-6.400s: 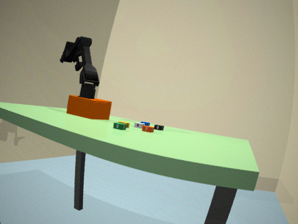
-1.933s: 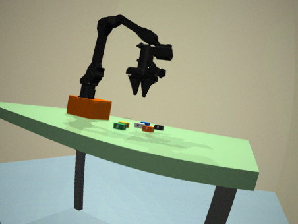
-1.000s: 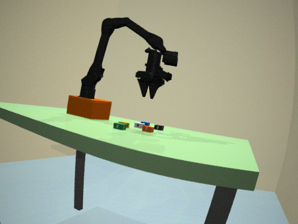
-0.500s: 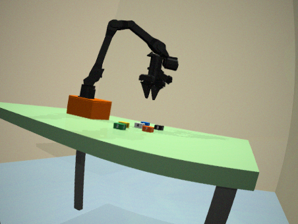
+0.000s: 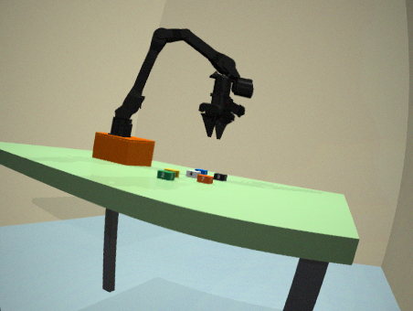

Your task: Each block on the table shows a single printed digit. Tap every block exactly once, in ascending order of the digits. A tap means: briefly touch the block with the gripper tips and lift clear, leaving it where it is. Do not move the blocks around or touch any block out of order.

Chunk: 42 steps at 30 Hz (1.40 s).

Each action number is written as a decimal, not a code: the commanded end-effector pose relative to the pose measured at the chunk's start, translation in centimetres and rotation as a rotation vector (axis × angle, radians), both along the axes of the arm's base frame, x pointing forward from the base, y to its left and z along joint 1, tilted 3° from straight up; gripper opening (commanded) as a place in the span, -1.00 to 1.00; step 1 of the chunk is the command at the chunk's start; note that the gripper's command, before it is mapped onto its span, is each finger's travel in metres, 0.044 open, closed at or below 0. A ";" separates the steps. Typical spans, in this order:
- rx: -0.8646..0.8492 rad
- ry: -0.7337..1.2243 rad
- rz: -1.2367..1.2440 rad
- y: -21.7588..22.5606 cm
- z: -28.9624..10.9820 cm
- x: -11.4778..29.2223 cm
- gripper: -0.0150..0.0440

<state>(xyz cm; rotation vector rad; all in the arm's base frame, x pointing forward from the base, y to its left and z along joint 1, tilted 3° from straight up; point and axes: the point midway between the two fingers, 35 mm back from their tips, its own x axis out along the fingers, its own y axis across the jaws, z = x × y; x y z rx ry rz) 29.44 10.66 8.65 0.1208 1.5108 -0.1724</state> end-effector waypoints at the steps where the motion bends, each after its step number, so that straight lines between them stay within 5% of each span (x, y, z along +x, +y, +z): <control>1: -0.003 -0.009 -0.020 -3.7 0.4 4.1 0.86; 23: -0.004 -0.009 -0.020 -5.0 0.5 4.9 0.86; 33: -0.017 -0.008 -0.020 -20.0 1.1 3.1 0.86; 42: -0.018 -0.008 -0.021 -21.0 1.1 2.7 0.86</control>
